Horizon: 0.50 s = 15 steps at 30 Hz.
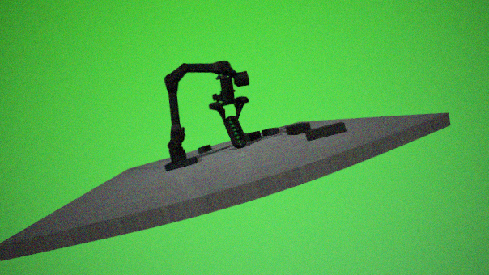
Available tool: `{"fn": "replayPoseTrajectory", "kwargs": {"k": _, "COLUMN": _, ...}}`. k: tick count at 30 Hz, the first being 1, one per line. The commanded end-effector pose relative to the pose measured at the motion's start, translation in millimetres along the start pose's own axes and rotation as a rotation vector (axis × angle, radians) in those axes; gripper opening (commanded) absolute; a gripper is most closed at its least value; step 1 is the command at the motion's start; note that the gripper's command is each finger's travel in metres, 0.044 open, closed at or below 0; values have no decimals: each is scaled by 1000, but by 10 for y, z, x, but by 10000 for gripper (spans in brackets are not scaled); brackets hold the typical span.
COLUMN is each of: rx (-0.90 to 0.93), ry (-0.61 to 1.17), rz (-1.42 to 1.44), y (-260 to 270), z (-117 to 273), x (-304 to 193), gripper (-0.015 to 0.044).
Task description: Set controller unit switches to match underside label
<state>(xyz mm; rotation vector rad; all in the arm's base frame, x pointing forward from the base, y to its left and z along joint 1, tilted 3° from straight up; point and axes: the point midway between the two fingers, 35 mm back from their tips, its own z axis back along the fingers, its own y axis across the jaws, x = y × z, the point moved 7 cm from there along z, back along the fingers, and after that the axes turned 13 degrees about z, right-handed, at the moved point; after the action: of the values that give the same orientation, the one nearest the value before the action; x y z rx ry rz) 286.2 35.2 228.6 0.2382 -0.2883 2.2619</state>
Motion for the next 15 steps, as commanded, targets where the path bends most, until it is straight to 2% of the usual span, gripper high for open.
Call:
{"fn": "replayPoseTrajectory", "kwargs": {"k": 1, "rx": 3, "ry": 22, "rz": 1, "y": -7, "z": 11, "x": -58, "gripper": 336}}
{"fn": "replayPoseTrajectory", "kwargs": {"k": 15, "rx": 8, "ry": 41, "rz": 1, "y": 26, "z": 54, "x": -109, "gripper": 336}}
